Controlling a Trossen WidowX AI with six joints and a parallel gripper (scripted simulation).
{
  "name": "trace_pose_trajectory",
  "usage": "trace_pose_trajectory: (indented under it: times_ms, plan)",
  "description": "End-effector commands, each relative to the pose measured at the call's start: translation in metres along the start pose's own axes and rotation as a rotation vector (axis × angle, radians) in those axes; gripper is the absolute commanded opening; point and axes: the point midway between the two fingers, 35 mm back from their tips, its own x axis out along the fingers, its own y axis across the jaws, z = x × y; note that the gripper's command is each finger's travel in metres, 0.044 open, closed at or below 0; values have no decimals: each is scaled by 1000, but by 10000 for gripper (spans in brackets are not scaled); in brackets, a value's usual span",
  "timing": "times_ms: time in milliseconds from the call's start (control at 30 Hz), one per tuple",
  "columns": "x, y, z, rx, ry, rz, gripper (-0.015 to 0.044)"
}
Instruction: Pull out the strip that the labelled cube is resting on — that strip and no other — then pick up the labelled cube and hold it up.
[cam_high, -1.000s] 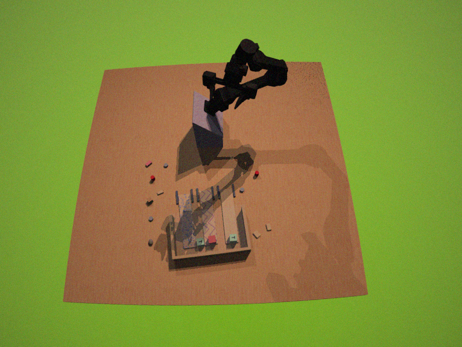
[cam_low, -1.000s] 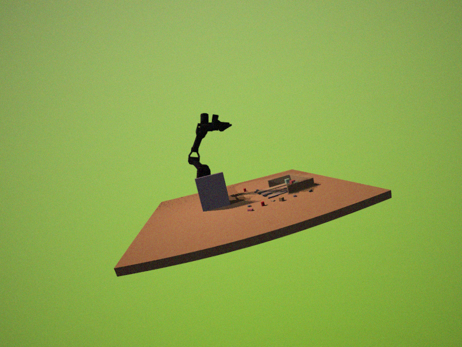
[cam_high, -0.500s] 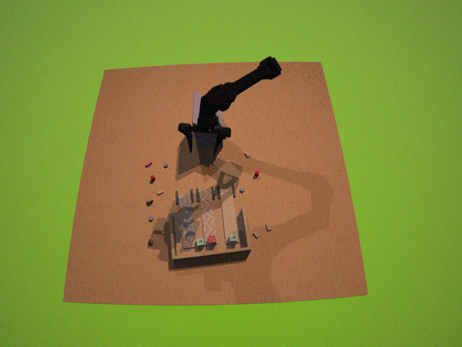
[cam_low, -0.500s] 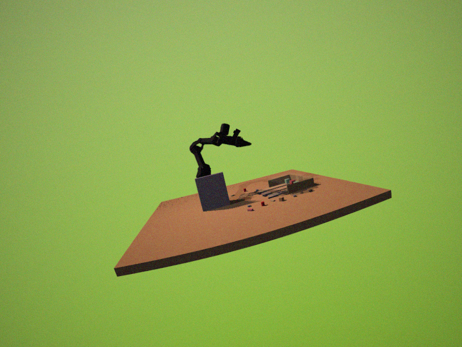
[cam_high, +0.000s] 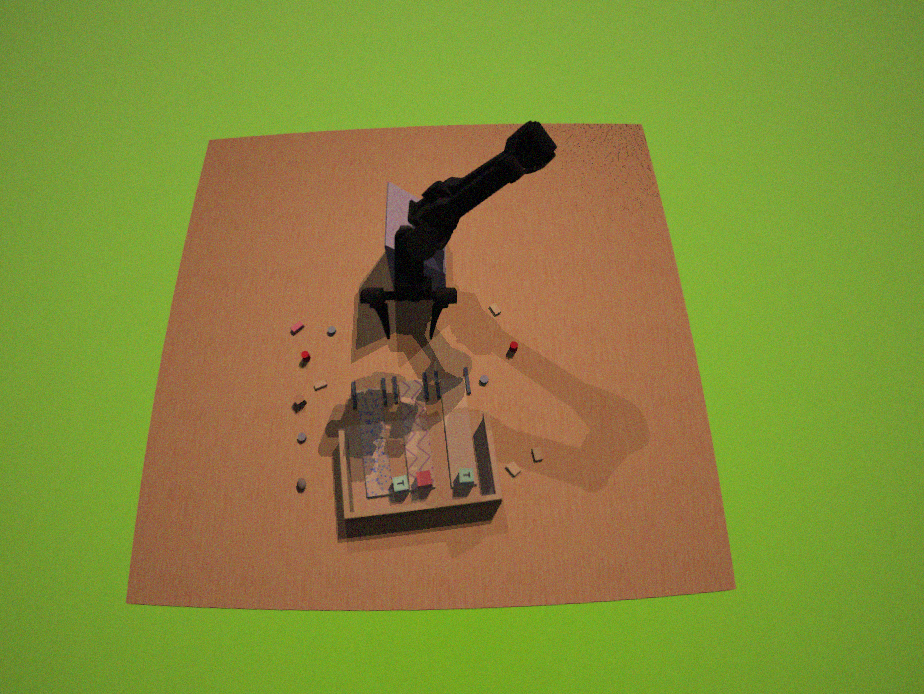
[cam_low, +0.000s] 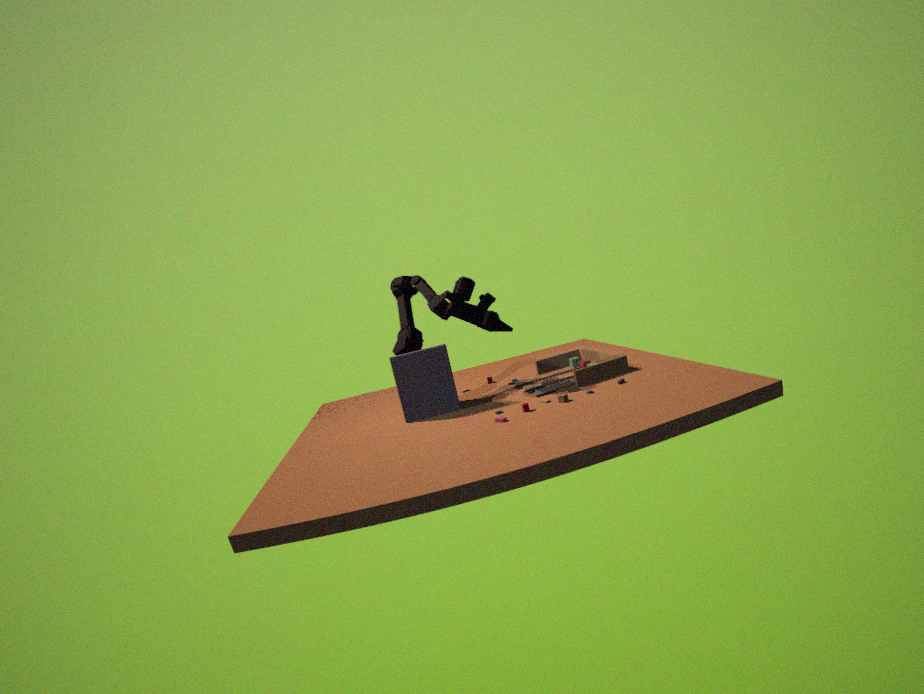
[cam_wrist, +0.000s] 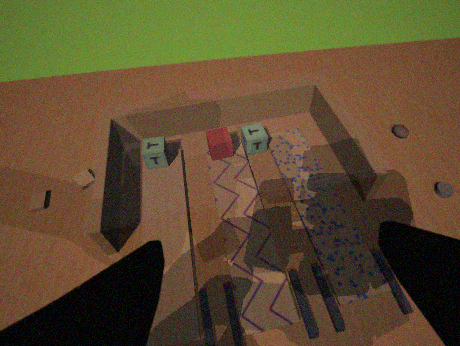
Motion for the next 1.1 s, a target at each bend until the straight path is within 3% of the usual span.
trace_pose_trajectory:
  times_ms: [0,133,233,633,800,1067]
  plan:
    - [2,-1,-6,6,10,0,400]
    - [2,-1,-6,6,10,0,400]
    - [14,0,-5,4,72,0,321]
    - [94,39,-28,-54,609,31,6]
    - [111,70,-47,-91,841,57,0]
    - [112,89,-60,-111,960,72,0]
